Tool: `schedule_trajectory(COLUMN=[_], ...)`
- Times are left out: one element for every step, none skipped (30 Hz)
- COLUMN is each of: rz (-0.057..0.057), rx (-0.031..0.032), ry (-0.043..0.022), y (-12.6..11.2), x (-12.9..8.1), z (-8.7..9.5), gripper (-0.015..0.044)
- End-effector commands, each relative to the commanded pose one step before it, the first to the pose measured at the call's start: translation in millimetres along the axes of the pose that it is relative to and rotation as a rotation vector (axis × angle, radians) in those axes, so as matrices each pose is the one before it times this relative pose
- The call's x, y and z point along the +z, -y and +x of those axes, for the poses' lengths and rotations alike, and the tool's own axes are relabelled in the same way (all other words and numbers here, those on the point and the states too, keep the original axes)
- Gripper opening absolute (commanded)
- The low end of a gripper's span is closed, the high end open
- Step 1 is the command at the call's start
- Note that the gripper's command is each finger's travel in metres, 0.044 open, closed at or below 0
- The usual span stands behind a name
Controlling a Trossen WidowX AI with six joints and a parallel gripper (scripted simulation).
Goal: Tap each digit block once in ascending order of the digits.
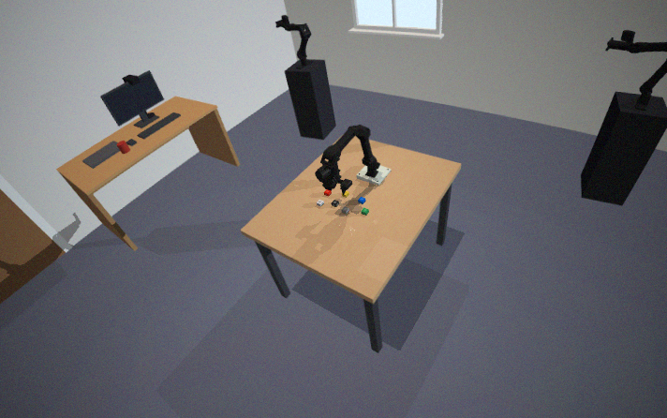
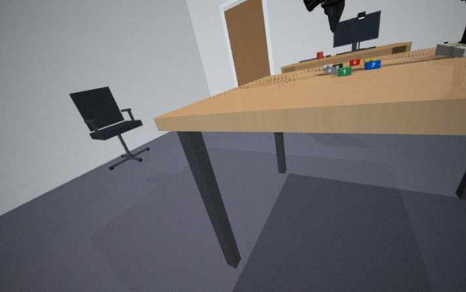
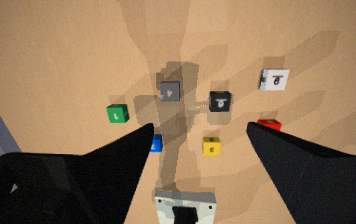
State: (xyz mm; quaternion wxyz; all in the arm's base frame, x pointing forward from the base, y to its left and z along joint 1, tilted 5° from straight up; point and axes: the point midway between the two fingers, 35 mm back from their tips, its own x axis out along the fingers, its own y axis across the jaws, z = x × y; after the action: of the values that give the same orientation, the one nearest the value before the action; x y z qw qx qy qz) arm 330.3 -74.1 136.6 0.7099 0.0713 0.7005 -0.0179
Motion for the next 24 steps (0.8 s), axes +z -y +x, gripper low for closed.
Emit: schedule_trajectory(rz=[0.0150,0.0000,0.0000,0.0000,0.0000,0.0000,0.0000,0.0000,0.0000,0.0000,0.0000,0.0000,0.0000,0.0000,0.0000,0.0000,0.0000,0.0000,0.0000,0.0000,0.0000,0.0000,0.0000,0.0000], rx=[-0.00554,0.00000,0.00000,0.00000,0.00000,0.00000,0.00000,0.00000,0.00000,0.00000,0.00000,0.00000,0.00000,0.00000,0.00000,0.00000,0.00000,0.00000,0.00000,0.00000,0.00000,-0.00016,-0.00048,-0.00079], ry=[-0.00935,0.00000,0.00000,0.00000,0.00000,0.00000,0.00000,0.00000,0.00000,0.00000,0.00000,0.00000,0.00000,0.00000,0.00000,0.00000,0.00000,0.00000,0.00000,0.00000,0.00000,0.00009,0.00025,0.00038], y=[41.69,0.00,0.00,0.00,0.00,0.00,0.00,0.00,0.00,0.00,0.00,0.00,0.00,0.00,0.00,0.00,0.00,0.00,0.00,0.00,0.00,1.74,5.29,9.03], x=[-12.71,0.00,0.00,0.00,0.00,0.00,0.00,0.00,0.00,0.00,0.00,0.00,0.00,0.00,0.00,0.00,0.00,0.00,0.00,0.00,0.00,1.12,3.29,5.23], z=[1.57,0.00,0.00,0.00,0.00,0.00,0.00,0.00,0.00,0.00,0.00,0.00,0.00,0.00,0.00,0.00,0.00,0.00,0.00,0.00,0.00,-0.19,-0.53,-0.72], gripper=[0.0400,0.0400,0.0400,0.0400,0.0400,0.0400,0.0400,0.0400,0.0400,0.0400,0.0400,0.0400,0.0400,0.0400,0.0400,0.0400,0.0400,0.0400,0.0400,0.0400,0.0400,0.0400,0.0400,0.0400])
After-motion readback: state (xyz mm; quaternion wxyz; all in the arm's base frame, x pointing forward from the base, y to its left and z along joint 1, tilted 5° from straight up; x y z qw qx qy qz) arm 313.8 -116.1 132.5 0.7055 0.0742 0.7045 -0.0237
